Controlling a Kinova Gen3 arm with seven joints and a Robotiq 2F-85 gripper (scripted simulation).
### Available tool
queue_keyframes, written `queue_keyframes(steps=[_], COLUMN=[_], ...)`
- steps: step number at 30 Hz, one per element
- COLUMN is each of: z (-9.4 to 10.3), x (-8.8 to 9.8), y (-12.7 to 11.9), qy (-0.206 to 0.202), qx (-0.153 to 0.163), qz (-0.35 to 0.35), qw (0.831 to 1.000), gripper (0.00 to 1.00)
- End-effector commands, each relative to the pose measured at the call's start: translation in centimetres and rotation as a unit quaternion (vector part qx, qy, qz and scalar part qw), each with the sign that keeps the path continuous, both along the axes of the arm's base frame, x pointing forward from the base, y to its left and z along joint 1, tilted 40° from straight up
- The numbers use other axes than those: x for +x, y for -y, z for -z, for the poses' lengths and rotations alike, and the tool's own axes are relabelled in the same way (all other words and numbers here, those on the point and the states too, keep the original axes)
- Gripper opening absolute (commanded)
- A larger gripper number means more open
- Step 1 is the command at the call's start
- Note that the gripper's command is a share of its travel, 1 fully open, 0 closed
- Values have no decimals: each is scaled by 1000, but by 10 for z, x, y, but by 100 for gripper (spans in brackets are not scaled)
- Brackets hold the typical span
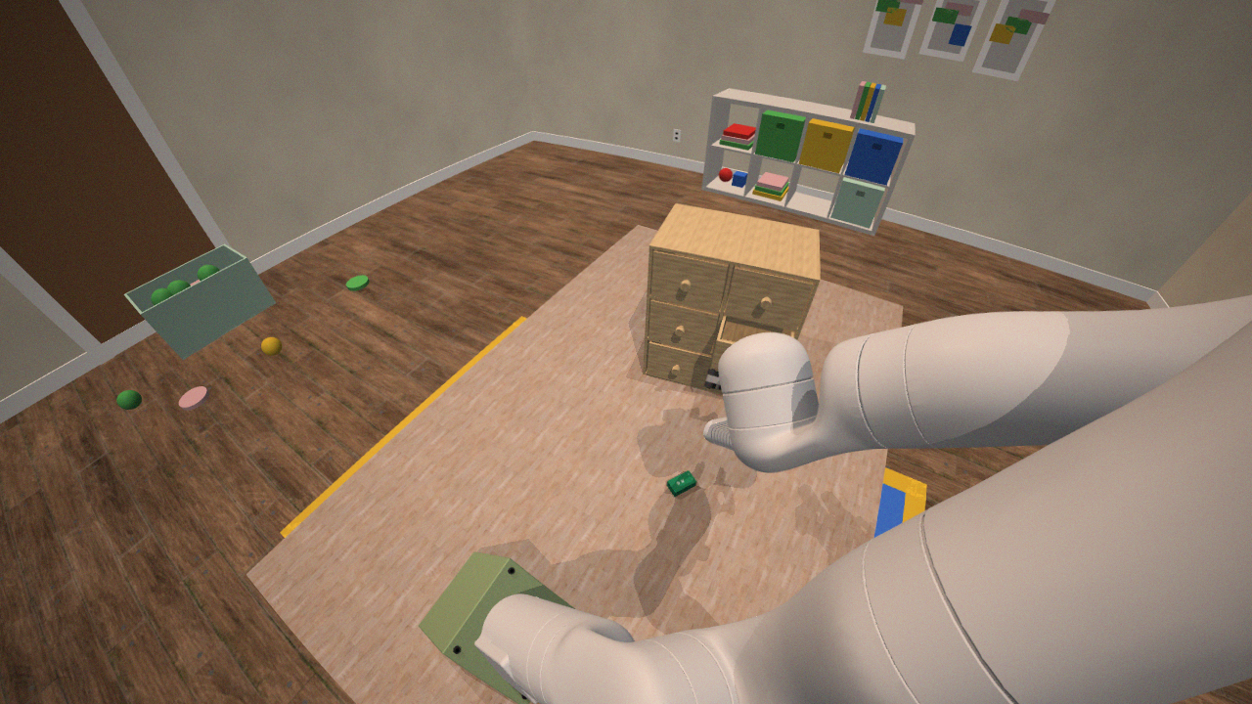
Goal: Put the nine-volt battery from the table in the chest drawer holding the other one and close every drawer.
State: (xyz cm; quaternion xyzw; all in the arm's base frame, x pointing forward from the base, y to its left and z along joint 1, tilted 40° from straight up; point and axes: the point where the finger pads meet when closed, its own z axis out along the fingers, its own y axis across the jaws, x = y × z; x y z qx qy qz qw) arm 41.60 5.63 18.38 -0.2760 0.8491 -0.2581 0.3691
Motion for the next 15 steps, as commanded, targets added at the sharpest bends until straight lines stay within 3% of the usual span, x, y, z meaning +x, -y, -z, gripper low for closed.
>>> queue_keyframes(steps=[1,15], z=[-5,-10], x=[-8,-14], y=[-9,-13], qy=[-4,-7], qx=[0,-1], qz=[-11,-11], qw=[1000,1000], gripper=[33,33])
